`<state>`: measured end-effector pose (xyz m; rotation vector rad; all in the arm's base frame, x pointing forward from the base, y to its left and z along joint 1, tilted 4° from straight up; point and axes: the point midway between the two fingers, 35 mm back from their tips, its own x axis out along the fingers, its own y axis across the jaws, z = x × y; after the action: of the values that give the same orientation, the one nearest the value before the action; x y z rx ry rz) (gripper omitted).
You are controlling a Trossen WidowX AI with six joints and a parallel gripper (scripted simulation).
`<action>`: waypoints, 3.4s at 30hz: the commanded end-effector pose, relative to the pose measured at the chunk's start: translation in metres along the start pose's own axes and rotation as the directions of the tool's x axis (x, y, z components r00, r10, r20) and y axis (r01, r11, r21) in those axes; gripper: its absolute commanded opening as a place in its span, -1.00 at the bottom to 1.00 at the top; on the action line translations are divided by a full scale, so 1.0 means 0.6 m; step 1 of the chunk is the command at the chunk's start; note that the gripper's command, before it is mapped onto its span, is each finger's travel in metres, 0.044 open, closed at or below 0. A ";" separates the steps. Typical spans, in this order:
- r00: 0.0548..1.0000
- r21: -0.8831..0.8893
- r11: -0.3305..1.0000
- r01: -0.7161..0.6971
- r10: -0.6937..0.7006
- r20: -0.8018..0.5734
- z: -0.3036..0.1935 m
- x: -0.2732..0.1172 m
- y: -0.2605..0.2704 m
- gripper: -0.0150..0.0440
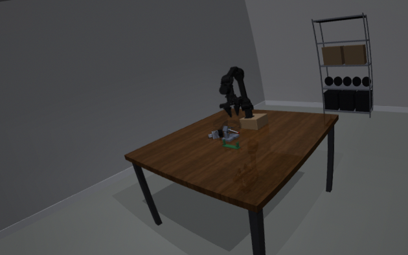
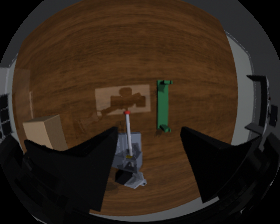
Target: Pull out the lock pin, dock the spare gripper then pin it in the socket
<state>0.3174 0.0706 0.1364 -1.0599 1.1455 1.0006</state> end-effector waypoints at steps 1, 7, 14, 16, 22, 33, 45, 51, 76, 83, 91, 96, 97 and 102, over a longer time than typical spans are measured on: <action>0.981 -0.047 0.990 -0.131 0.122 -0.149 -0.034 0.022 0.037 0.53; 0.981 -0.047 0.990 -0.131 0.122 -0.149 -0.034 0.022 0.037 0.53; 0.981 -0.047 0.990 -0.130 0.122 -0.149 -0.040 0.065 0.034 0.53; 0.981 -0.047 0.990 -0.130 0.122 -0.150 -0.048 0.103 0.035 0.53; 0.981 -0.047 0.990 -0.130 0.122 -0.150 -0.057 0.138 0.040 0.53; 0.981 -0.047 0.990 -0.130 0.122 -0.150 -0.061 0.163 0.042 0.53; 0.981 -0.047 0.990 -0.130 0.122 -0.150 -0.066 0.195 0.047 0.53; 0.981 -0.047 0.990 -0.130 0.122 -0.150 -0.069 0.211 0.050 0.53; 0.981 -0.047 0.990 -0.130 0.122 -0.151 -0.074 0.235 0.056 0.26; 0.981 -0.047 0.990 -0.130 0.122 -0.151 -0.074 0.235 0.056 -0.36; 0.981 -0.047 0.990 -0.130 0.122 -0.151 -0.074 0.235 0.056 -0.49; 0.983 -0.042 0.991 -0.131 0.124 -0.132 -0.073 0.234 0.056 -0.49; 0.985 -0.038 0.991 -0.131 0.125 -0.118 -0.072 0.232 0.055 -0.49; 0.991 -0.020 0.991 -0.131 0.130 -0.042 -0.067 0.225 0.053 -0.49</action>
<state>0.2967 0.0443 -0.0082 -1.0770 1.2940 1.0832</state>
